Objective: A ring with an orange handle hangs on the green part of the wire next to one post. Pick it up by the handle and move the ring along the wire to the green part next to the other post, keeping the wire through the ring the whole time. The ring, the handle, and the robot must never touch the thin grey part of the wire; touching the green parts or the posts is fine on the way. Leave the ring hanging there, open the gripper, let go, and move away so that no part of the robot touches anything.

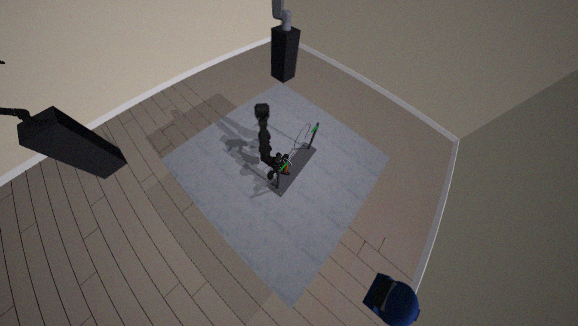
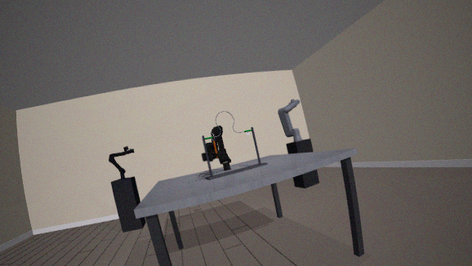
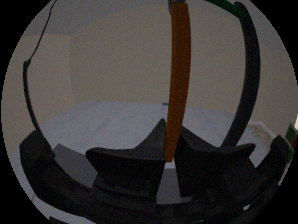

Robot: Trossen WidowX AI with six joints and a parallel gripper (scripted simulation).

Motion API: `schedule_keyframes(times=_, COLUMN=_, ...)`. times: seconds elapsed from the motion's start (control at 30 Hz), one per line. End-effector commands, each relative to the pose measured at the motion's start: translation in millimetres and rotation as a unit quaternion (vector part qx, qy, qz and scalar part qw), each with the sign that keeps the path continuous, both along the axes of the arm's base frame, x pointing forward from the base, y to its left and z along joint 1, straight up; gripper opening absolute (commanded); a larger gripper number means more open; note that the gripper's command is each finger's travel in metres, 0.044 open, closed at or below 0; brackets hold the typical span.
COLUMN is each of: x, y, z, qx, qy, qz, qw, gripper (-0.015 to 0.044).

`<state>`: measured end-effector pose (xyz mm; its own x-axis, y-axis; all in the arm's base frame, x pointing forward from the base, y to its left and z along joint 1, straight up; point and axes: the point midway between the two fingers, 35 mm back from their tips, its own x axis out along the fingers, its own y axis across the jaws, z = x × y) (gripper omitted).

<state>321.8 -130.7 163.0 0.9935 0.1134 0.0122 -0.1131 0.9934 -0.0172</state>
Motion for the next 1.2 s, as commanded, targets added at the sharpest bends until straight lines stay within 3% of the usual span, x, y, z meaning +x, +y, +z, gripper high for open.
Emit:
schedule_keyframes(times=0.0, x=-1, y=5, z=0, qx=0.004, qy=0.001, qz=-0.001, qw=1.0, gripper=-0.015)
schedule_keyframes(times=0.73, x=-5, y=39, z=0, qx=0.056, qy=0.007, qz=0.0, qw=0.998, gripper=-0.015)
schedule_keyframes(times=1.17, x=-9, y=77, z=8, qx=0.16, qy=0.018, qz=0.002, qw=0.987, gripper=-0.015)
